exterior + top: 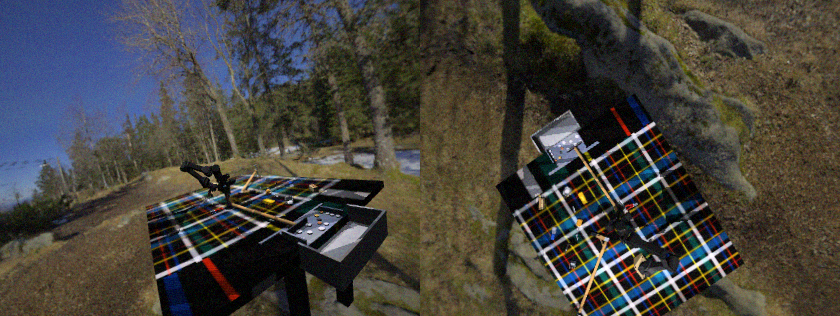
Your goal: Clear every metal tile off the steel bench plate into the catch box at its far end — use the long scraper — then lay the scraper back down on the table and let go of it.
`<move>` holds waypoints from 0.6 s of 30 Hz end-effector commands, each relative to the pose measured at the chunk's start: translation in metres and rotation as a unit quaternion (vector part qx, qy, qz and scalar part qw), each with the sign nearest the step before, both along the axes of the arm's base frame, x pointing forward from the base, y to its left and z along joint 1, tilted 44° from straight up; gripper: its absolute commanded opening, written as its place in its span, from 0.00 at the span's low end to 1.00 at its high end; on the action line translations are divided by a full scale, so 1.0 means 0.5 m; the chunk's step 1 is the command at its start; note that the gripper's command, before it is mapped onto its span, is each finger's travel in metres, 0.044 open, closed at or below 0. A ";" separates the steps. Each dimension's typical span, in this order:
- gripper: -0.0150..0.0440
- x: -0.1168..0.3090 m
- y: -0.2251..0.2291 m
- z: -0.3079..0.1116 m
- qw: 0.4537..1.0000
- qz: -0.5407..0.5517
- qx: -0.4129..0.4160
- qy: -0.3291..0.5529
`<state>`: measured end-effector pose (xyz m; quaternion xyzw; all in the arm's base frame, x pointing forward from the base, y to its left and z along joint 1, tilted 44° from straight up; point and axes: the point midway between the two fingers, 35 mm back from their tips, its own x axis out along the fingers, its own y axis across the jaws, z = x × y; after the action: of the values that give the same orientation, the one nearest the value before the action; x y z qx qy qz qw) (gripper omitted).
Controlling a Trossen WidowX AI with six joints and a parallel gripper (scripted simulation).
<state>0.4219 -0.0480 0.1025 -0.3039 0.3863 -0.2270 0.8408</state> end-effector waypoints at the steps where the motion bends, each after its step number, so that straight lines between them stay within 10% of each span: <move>1: 0.25 0.020 0.002 0.011 1.000 0.003 0.001 -0.006; 18: 0.25 0.076 0.001 0.017 1.000 0.003 0.001 -0.007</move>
<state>0.4514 -0.0484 0.1056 -0.3041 0.3861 -0.2268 0.8408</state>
